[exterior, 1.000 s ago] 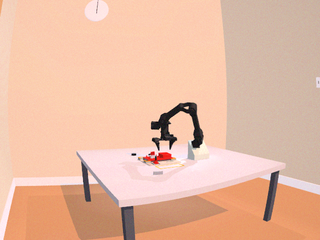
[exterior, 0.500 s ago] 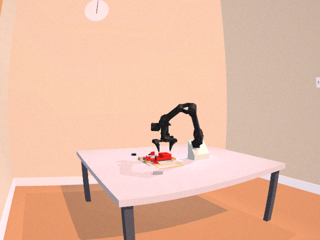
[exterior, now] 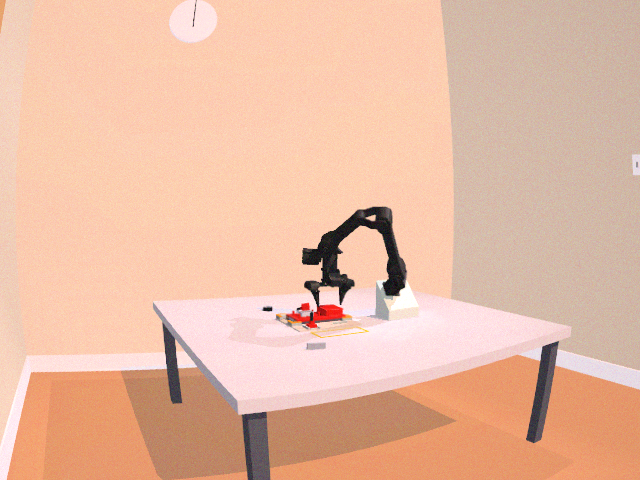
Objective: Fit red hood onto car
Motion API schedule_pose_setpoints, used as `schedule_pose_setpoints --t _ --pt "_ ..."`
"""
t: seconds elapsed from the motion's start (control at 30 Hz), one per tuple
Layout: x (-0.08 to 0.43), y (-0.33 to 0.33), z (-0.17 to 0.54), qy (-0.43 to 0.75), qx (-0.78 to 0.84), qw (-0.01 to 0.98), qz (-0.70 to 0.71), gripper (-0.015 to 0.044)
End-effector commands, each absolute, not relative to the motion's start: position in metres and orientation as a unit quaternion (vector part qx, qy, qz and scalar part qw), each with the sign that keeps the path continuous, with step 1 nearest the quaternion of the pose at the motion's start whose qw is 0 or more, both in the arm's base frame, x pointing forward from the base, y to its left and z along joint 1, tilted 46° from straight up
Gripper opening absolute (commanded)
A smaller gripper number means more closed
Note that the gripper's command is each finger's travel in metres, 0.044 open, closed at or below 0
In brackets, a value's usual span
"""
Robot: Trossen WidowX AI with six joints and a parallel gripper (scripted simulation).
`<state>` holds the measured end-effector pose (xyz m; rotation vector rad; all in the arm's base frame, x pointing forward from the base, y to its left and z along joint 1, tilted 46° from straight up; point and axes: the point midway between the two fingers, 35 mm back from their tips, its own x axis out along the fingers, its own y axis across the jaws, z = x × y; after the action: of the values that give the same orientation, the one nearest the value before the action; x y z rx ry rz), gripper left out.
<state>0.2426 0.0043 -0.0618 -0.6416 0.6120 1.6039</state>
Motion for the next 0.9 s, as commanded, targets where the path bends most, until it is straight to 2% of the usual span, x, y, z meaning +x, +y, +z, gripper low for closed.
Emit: schedule_pose_setpoints --t 0.0,0.87 --pt "0.2427 0.0059 -0.0629 0.265 -0.277 0.61 0.694 0.044" --pt "0.2413 0.0151 -0.072 0.264 -0.276 0.61 0.694 0.044"
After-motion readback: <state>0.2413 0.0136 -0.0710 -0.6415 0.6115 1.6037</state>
